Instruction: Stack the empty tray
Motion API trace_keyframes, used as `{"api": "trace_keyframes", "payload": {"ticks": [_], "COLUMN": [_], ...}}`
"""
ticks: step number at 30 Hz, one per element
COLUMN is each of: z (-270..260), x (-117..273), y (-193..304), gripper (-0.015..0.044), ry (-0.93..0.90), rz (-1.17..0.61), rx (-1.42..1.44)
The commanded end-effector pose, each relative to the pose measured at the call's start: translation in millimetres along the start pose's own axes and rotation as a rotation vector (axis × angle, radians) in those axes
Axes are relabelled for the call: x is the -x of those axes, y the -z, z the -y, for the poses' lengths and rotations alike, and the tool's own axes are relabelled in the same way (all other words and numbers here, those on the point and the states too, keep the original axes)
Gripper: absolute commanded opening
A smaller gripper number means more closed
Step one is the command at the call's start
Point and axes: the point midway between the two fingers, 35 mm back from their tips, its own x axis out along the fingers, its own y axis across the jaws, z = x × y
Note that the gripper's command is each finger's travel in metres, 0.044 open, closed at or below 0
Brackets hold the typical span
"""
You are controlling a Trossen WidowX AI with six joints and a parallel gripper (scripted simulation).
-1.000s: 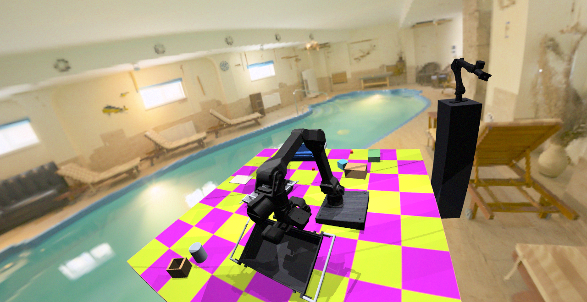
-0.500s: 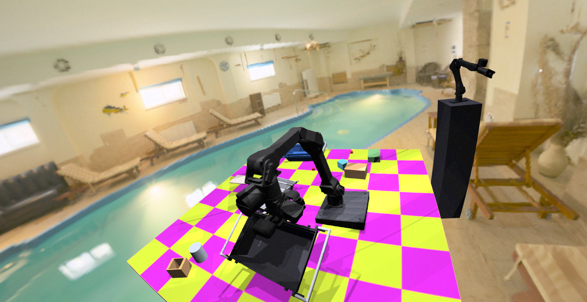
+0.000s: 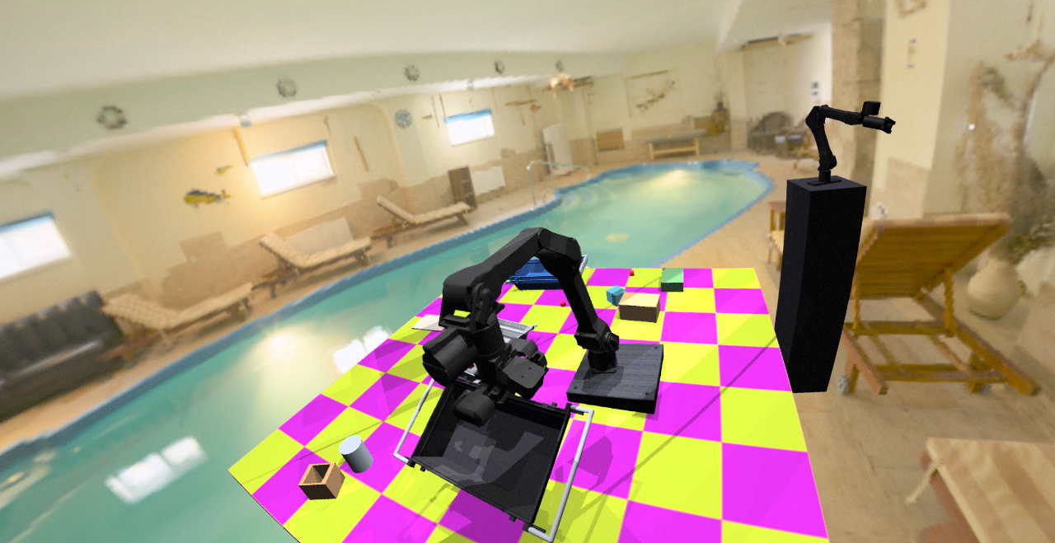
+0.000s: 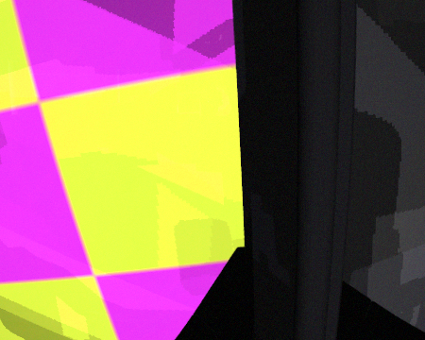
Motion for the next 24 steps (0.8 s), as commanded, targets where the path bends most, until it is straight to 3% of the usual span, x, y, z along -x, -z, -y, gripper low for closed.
{"api": "trace_keyframes", "payload": {"ticks": [1, 12, 24], "z": [3.1, 3.0, -7.3], "x": [5.4, 5.4, 4.7], "y": [0.7, 1.4, 44.4], "gripper": [0.0, 0.0, 0.0], "ry": [0.022, 0.022, 0.021], "rz": [-0.003, -0.003, 0.0], "rx": [-0.007, -0.01, -0.178]}}
